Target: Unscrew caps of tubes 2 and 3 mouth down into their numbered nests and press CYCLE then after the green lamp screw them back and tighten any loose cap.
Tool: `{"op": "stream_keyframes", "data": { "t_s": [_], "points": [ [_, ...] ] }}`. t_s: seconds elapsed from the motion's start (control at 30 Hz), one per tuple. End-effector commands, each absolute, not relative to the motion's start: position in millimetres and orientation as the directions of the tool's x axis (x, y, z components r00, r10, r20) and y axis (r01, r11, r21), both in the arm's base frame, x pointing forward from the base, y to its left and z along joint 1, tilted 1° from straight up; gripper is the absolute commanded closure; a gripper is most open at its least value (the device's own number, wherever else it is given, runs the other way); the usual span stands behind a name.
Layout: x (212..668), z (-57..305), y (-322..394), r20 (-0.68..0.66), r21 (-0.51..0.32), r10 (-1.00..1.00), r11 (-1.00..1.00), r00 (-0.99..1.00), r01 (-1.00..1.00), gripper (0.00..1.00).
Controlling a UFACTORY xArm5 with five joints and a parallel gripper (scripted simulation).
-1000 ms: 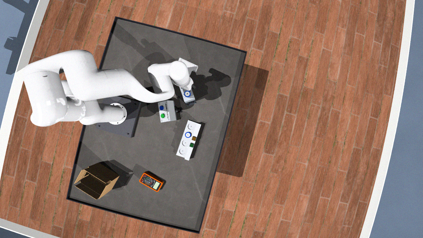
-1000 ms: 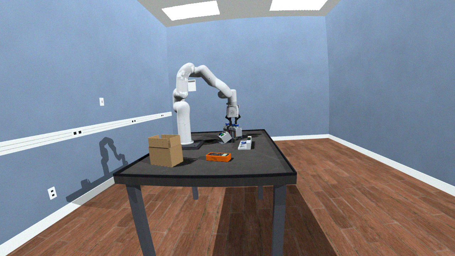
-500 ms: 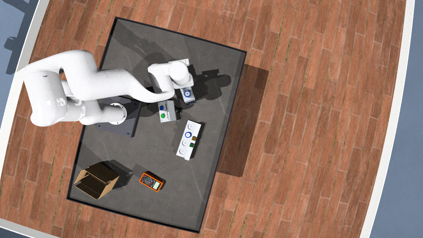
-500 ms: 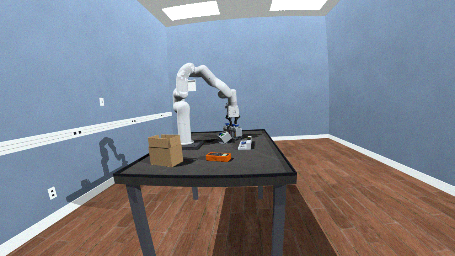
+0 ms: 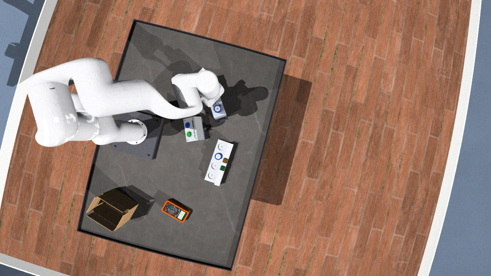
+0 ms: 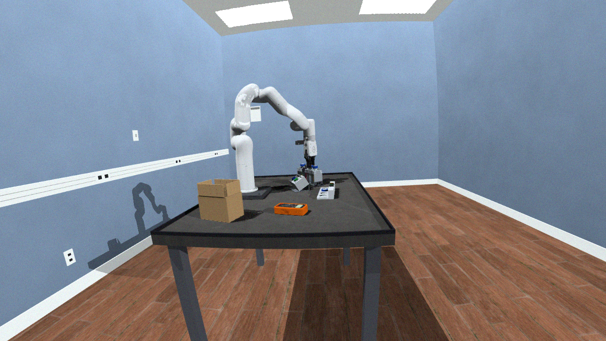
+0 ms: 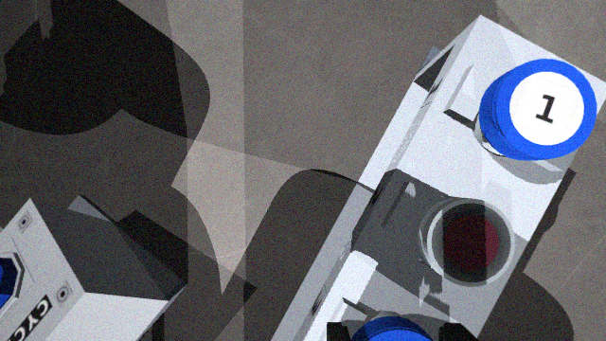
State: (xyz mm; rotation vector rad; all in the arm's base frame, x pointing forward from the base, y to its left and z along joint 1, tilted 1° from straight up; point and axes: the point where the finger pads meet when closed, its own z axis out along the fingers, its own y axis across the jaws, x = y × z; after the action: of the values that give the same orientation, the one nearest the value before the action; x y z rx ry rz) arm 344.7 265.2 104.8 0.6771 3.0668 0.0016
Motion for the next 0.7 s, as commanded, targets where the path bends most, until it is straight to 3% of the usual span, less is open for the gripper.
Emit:
{"op": "stream_keyframes", "data": {
  "t_s": [0.0,0.27,0.3,0.67],
  "points": [
    [345.6,106.0,265.9,-0.014,-0.003,0.222,0.975,-0.975,0.222,1.0],
    [345.6,106.0,265.9,-0.014,-0.004,0.149,0.989,-0.989,0.149,1.0],
    [345.6,106.0,265.9,-0.014,-0.004,0.149,0.989,-0.989,0.149,0.54],
    [345.6,106.0,265.9,-0.014,-0.004,0.149,0.989,-0.989,0.149,0.54]
  ]
}}
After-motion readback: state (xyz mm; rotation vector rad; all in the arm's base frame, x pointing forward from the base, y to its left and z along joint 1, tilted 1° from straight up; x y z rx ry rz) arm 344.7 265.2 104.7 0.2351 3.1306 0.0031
